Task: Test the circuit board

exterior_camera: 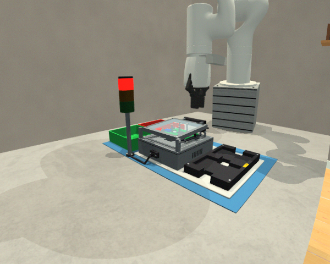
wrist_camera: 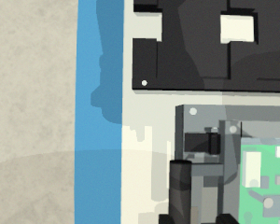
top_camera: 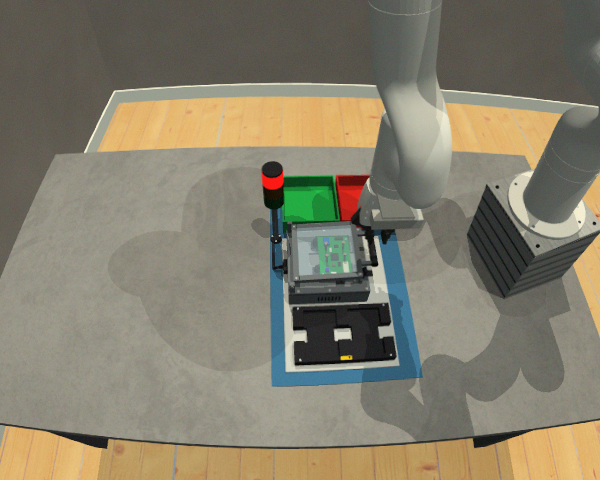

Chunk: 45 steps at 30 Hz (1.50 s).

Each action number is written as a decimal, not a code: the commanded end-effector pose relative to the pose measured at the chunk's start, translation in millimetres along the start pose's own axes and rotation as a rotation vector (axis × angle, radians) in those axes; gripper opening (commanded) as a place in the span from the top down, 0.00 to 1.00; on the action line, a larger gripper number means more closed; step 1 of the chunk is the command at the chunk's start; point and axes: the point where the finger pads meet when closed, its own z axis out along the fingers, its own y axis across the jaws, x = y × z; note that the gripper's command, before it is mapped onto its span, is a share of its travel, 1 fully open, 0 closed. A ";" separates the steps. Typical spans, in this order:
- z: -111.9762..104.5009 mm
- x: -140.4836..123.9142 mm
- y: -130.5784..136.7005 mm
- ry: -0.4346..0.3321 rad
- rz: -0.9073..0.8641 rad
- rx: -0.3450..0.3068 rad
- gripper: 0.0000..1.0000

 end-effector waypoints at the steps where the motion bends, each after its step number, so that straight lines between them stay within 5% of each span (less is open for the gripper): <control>1: -0.3 -9.3 0.1 0.002 -0.001 -0.001 0.72; 45: 20.5 -10.0 0.1 0.002 -0.001 -0.001 0.72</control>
